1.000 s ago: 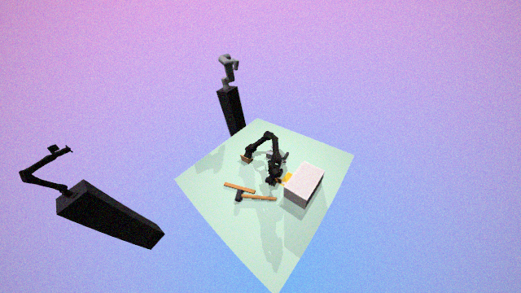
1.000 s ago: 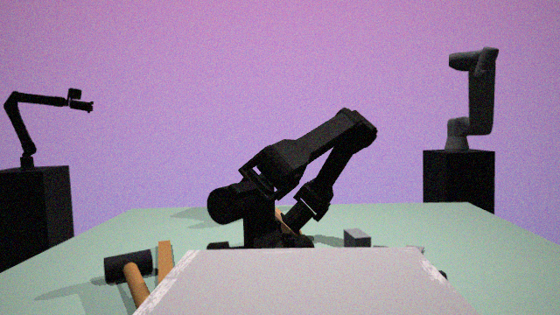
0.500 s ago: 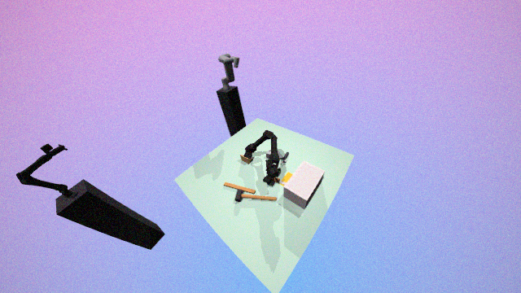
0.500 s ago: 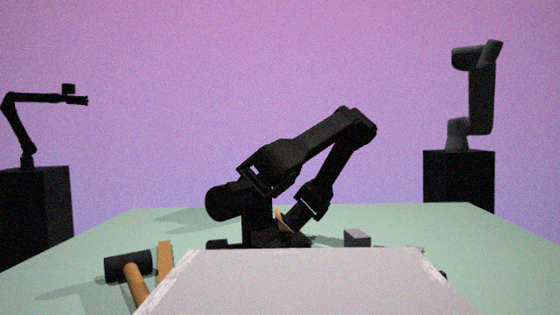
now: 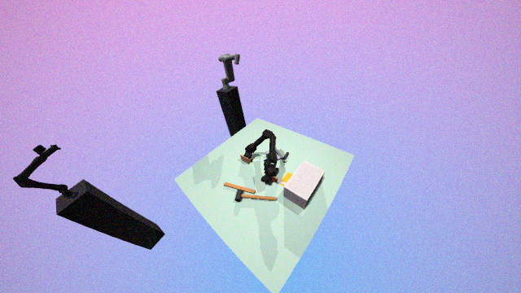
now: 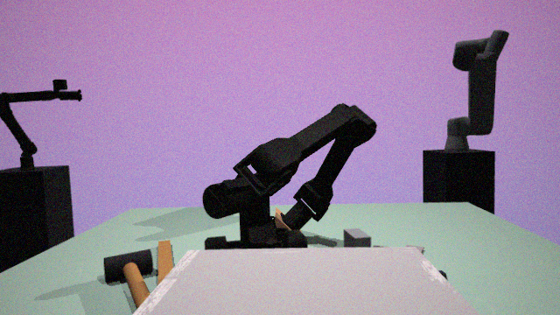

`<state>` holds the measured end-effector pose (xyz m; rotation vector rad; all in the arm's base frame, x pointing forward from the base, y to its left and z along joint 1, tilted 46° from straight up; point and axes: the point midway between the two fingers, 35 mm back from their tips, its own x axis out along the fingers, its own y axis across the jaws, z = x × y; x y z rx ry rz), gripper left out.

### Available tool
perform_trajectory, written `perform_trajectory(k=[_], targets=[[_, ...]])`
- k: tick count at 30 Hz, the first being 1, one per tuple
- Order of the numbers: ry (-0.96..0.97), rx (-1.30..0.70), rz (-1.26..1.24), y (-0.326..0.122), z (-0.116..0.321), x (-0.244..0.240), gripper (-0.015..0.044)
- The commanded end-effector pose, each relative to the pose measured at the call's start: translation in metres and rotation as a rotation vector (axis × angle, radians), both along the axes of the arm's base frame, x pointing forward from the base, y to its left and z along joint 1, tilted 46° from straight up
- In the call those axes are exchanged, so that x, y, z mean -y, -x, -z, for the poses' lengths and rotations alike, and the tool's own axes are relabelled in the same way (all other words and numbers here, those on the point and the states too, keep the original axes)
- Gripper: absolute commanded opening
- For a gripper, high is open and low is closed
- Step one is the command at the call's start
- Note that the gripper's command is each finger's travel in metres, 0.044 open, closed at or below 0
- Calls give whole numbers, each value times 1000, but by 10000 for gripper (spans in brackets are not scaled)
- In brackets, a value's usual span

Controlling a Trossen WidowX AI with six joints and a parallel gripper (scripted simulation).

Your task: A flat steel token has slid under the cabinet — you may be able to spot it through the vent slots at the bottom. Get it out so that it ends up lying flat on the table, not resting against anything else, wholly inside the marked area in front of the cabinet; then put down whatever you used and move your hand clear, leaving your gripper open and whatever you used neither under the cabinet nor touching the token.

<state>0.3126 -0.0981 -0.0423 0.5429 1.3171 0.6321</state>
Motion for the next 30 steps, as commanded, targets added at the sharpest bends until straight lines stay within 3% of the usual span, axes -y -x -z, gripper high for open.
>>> perform_trajectory(k=[1, 30], targets=[[0, 1, -6, 6, 1, -1, 0], [1, -1, -6, 45, 10, 1, 0]])
